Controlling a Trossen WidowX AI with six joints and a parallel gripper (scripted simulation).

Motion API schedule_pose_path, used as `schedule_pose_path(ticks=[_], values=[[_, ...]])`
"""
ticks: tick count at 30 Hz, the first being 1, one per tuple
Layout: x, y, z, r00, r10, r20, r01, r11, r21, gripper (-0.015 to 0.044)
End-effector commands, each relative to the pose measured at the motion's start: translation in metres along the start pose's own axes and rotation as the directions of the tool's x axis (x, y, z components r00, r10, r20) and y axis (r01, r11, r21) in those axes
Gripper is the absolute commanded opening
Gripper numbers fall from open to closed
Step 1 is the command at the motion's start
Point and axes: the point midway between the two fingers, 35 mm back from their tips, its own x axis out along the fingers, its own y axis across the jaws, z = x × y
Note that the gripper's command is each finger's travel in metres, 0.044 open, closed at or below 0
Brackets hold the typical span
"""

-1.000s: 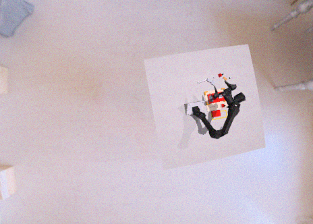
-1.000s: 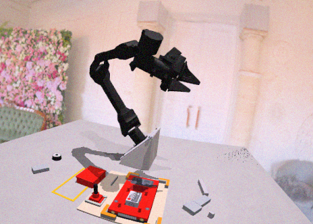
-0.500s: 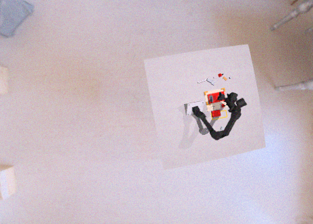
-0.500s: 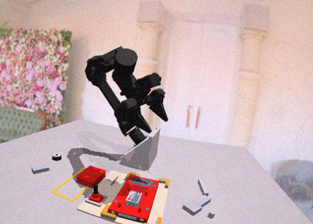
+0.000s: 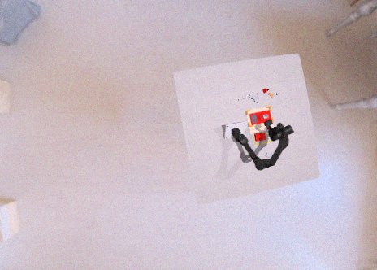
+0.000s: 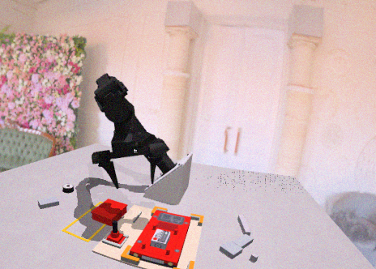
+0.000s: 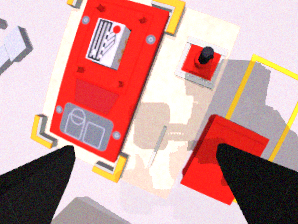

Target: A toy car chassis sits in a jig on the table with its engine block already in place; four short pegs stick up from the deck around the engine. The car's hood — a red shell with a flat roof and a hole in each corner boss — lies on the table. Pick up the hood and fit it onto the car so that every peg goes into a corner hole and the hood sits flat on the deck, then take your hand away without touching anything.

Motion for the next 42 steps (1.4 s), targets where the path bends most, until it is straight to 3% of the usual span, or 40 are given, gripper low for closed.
schedule_pose_path(ticks=[1,7,42], values=[[0.012,-0.032,-0.022,0.989,-0.114,-0.091,0.128,0.977,0.173,0.0440],[0.019,-0.072,-0.046,0.953,-0.234,-0.194,0.289,0.894,0.342,0.0440],[0.035,-0.076,-0.048,0.953,-0.233,-0.193,0.288,0.894,0.342,0.0440]])
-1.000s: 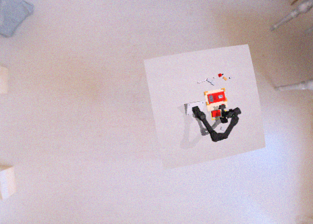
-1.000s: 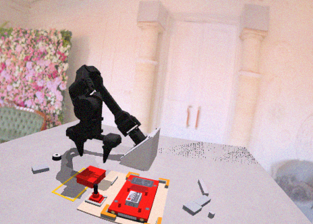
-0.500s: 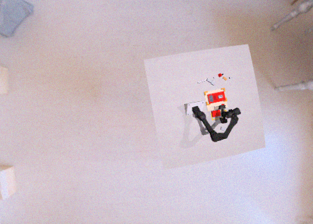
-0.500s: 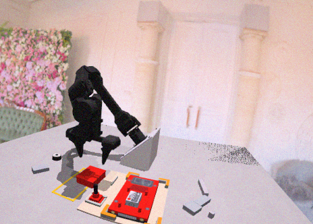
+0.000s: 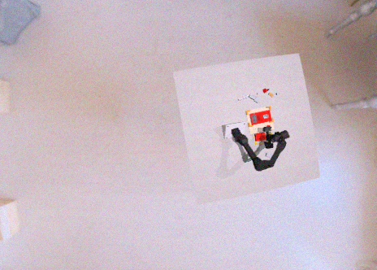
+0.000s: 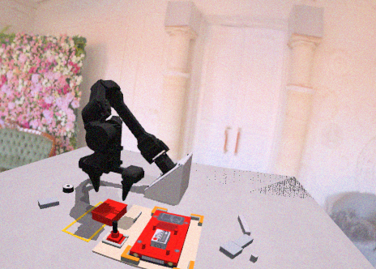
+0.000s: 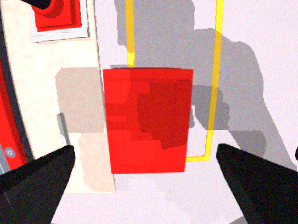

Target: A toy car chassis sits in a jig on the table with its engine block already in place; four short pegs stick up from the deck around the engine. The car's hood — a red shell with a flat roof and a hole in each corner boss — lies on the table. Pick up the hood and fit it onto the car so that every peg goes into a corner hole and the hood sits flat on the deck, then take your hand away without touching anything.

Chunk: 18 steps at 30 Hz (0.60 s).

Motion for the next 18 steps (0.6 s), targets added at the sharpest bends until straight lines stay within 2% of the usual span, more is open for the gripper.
schedule_pose_path(ticks=[1,18], values=[[0.004,0.000,-0.002,1.000,-0.005,-0.005,0.005,1.000,-0.010,0.0440],[0.014,-0.001,-0.002,1.000,-0.005,-0.005,0.005,1.000,-0.010,0.0440]])
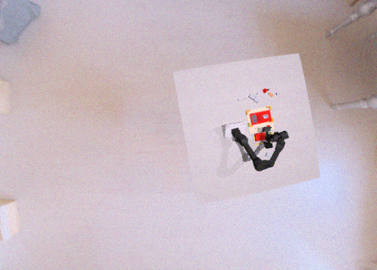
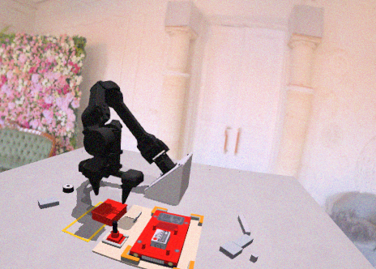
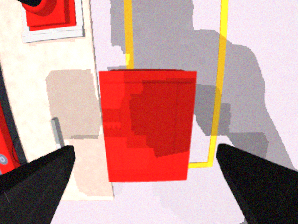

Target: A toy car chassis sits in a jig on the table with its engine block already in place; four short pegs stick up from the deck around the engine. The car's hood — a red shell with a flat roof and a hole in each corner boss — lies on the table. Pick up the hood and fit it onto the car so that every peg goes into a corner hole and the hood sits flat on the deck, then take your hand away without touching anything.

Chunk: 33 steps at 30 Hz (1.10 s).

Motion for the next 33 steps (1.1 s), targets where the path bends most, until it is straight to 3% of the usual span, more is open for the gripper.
schedule_pose_path(ticks=[1,33], values=[[0.004,0.000,-0.002,1.000,-0.005,-0.005,0.005,1.000,-0.010,0.0440],[0.023,-0.002,-0.002,1.000,-0.007,-0.005,0.007,1.000,-0.010,0.0440]])
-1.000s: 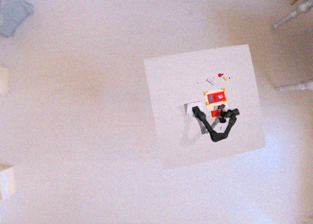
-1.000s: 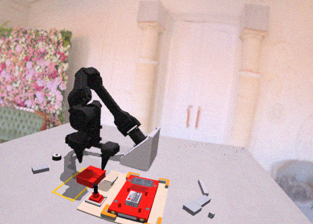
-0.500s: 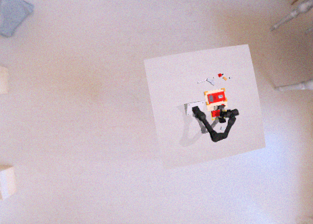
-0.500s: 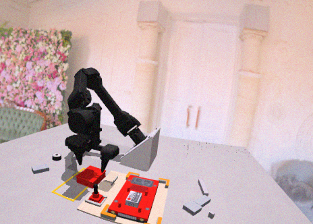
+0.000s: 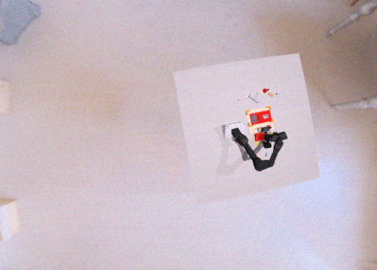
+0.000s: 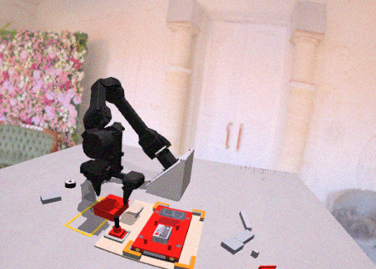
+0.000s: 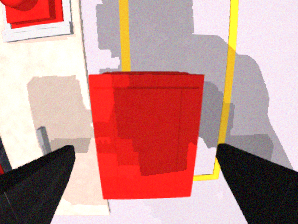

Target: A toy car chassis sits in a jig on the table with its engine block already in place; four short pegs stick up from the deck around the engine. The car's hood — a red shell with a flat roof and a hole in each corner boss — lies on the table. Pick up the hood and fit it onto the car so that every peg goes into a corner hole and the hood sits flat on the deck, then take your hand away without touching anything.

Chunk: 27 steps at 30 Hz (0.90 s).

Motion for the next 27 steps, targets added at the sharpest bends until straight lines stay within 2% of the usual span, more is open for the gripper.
schedule_pose_path(ticks=[1,27], values=[[0.004,0.000,-0.002,1.000,-0.005,-0.006,0.005,1.000,-0.010,0.0440],[0.015,0.000,-0.003,1.000,-0.006,-0.006,0.006,1.000,-0.010,0.0440]])
